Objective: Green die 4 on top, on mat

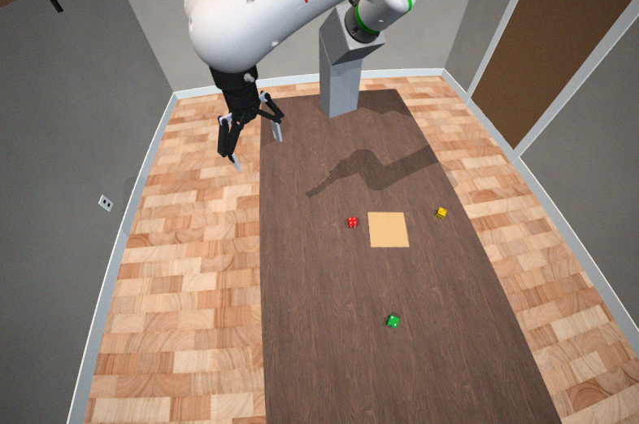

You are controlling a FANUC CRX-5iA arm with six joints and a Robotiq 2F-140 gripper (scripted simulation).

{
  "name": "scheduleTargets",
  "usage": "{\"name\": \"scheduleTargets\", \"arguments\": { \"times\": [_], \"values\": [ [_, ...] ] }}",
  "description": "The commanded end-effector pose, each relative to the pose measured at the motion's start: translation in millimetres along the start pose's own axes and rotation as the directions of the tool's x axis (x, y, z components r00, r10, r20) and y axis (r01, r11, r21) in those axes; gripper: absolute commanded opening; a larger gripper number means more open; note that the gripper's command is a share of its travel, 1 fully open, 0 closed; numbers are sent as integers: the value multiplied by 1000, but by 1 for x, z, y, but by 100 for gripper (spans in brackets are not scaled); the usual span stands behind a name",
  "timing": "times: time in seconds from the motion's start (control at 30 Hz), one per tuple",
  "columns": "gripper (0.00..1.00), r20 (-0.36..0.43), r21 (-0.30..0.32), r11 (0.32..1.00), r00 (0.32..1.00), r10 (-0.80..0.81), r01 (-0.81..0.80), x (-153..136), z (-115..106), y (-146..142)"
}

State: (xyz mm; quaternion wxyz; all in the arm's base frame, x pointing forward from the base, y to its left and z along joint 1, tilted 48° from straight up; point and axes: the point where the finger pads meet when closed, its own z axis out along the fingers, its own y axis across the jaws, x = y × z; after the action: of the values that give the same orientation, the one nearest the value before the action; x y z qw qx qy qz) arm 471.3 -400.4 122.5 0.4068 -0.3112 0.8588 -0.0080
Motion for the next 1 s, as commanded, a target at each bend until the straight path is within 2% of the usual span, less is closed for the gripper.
{"name": "scheduleTargets", "arguments": {
  "times": [0.0, 0.13, 0.23, 0.27, 0.3, 0.33, 0.37, 0.43, 0.47, 0.6, 0.67, 0.77, 0.8, 0.87, 0.9, 0.93, 0.97],
  "values": [
    [100, 0, 0, 1000, 1000, 0, 0, 0, 0, 0],
    [100, -4, -2, 1000, 1000, -21, 21, -6, 6, 2],
    [100, -22, -14, 991, 991, -134, 133, -39, 38, 12],
    [100, -22, -14, 991, 991, -134, 133, -39, 38, 12],
    [100, -28, -20, 981, 981, -194, 193, -56, 53, 19],
    [100, -28, -20, 981, 981, -194, 193, -56, 53, 19],
    [100, -33, -26, 965, 965, -262, 261, -76, 70, 28],
    [100, -33, -26, 965, 965, -262, 261, -76, 70, 28],
    [100, -37, -31, 942, 941, -336, 335, -98, 88, 39],
    [100, -37, -31, 942, 941, -336, 335, -98, 88, 39],
    [100, -36, -35, 879, 879, -476, 475, -141, 119, 63],
    [100, -35, -35, 874, 874, -485, 484, -144, 121, 65],
    [100, -31, -34, 833, 833, -553, 552, -167, 134, 79],
    [100, -31, -34, 833, 833, -553, 552, -167, 134, 79],
    [100, -26, -31, 790, 790, -612, 612, -188, 146, 93],
    [100, -26, -31, 790, 790, -612, 612, -188, 146, 93],
    [100, -21, -26, 749, 749, -662, 662, -206, 155, 106]
  ]
}}
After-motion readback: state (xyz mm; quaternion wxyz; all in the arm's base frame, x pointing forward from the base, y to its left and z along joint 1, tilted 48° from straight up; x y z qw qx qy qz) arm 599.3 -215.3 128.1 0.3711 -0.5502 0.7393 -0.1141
